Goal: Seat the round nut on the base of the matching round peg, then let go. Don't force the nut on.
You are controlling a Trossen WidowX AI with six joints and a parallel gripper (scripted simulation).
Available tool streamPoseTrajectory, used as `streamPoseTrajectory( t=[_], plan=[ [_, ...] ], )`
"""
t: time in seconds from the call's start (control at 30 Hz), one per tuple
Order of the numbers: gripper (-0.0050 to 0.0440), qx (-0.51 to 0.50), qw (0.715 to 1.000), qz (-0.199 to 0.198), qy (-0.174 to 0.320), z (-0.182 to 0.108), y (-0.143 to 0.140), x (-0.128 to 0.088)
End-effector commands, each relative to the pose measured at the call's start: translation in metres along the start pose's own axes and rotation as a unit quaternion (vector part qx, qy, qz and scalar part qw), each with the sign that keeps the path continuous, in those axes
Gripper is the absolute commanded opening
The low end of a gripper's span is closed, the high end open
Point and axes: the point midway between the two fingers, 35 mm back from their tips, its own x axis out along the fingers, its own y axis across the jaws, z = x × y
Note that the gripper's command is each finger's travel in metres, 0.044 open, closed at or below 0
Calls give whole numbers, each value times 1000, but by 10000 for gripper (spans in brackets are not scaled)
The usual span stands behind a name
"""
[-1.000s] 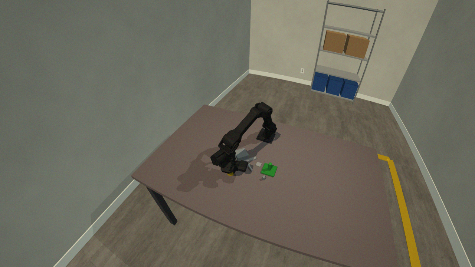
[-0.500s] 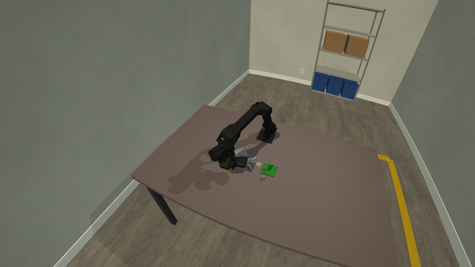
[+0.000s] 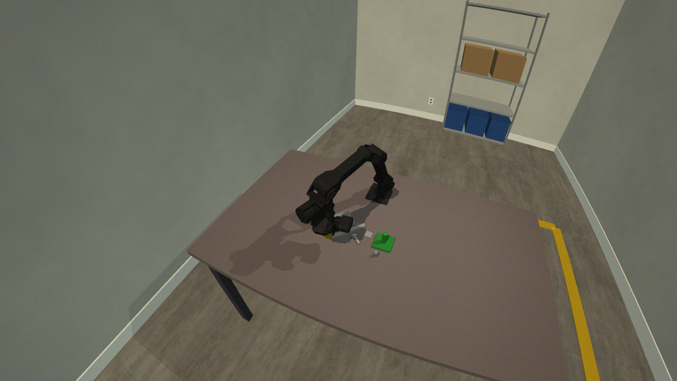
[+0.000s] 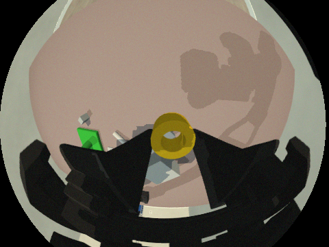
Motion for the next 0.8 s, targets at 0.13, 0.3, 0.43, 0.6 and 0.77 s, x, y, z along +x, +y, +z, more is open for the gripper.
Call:
streamPoseTrajectory(
  t=[0.13,0.3,0.43,0.6,0.77],
  plan=[
    [-50,-11,999,-21,-44,8,4,-55],
    [-50,-11,999,-21,-44,5,5,-63],
    [-50,-11,999,-21,-44,5,8,-63],
    [-50,-9,999,-21,-44,5,14,-63],
    [-50,-6,999,-21,-44,4,31,-62]
  ],
)
